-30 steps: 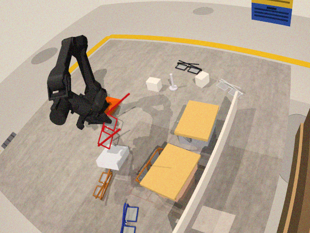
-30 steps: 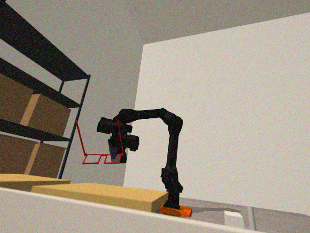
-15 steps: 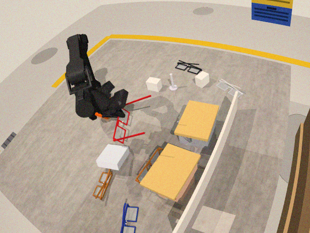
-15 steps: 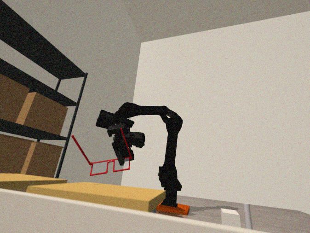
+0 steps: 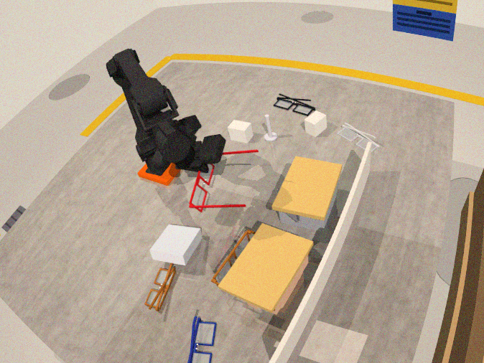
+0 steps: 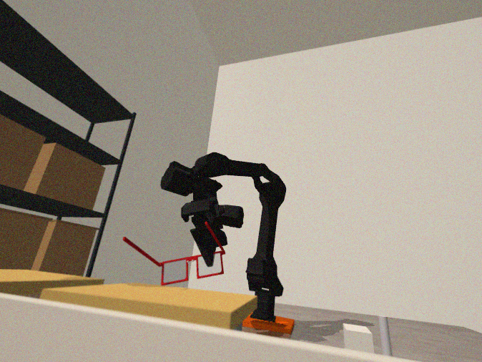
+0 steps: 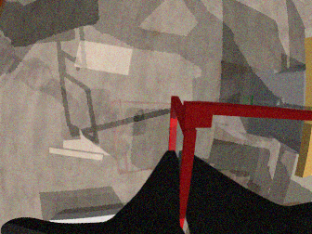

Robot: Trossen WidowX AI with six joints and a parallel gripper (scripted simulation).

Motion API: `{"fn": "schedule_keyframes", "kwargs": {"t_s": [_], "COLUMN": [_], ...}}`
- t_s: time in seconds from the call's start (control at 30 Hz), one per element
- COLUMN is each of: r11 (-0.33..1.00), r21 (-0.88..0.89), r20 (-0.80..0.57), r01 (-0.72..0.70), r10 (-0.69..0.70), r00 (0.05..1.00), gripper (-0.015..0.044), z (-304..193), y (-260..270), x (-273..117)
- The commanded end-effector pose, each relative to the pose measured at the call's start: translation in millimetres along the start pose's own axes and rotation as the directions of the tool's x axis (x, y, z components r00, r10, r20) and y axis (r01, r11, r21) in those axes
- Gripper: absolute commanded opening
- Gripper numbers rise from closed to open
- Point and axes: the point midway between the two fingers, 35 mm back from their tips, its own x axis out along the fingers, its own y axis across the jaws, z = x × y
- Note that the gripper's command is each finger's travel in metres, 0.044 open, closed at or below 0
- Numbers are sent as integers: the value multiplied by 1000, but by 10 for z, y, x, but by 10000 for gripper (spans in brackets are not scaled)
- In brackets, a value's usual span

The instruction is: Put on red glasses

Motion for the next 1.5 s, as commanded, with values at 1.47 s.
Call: {"fn": "schedule_keyframes", "kwargs": {"t_s": [1.47], "r11": [964], "r21": [148], "r20": [-235], "r01": [-222], "r10": [252], "r00": [939], "gripper": [0], "z": [776], "y": [74], "x": [525]}}
